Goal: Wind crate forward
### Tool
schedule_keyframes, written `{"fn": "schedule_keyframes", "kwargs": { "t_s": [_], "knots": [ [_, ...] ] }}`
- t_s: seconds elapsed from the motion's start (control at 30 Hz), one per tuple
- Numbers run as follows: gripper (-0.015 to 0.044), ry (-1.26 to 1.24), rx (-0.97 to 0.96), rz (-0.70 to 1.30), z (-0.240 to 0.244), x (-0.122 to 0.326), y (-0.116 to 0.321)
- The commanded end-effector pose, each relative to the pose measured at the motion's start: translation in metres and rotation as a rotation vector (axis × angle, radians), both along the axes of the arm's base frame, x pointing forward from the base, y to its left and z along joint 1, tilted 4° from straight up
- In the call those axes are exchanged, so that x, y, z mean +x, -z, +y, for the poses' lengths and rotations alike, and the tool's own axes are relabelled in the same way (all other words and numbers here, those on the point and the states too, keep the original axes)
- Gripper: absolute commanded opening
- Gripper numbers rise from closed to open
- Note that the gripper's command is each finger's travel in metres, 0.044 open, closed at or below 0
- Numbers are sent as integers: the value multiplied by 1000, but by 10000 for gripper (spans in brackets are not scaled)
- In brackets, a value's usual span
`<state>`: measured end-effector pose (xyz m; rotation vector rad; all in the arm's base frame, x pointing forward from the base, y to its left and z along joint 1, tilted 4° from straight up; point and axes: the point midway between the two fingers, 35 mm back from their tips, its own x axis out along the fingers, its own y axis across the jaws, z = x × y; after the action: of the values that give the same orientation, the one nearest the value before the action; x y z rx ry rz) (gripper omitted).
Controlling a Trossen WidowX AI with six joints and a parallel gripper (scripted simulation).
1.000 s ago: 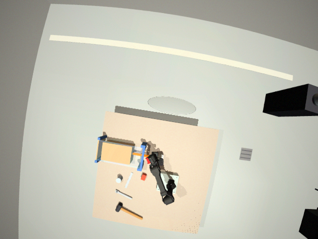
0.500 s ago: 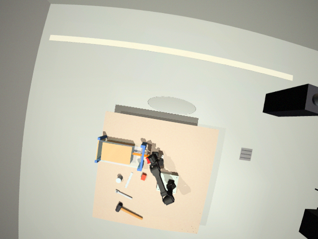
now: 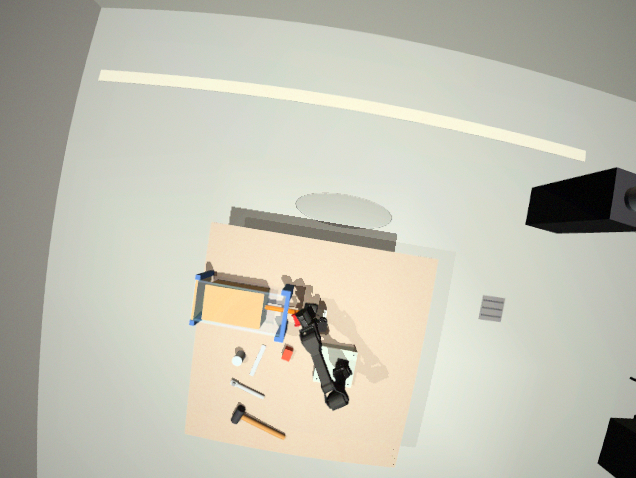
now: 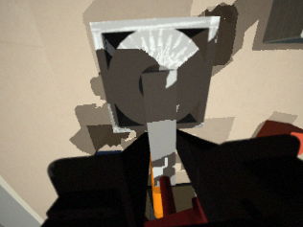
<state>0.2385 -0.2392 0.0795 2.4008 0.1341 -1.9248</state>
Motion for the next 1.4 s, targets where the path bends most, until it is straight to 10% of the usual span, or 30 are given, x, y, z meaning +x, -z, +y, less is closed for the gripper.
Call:
{"fn": "schedule_keyframes", "kwargs": {
  "t_s": [0.0, 1.37],
  "knots": [
    [0, 2, 1, 5, -1, 0, 4],
    [0, -26, -1, 5, 1, 0, 4]
  ]
}}
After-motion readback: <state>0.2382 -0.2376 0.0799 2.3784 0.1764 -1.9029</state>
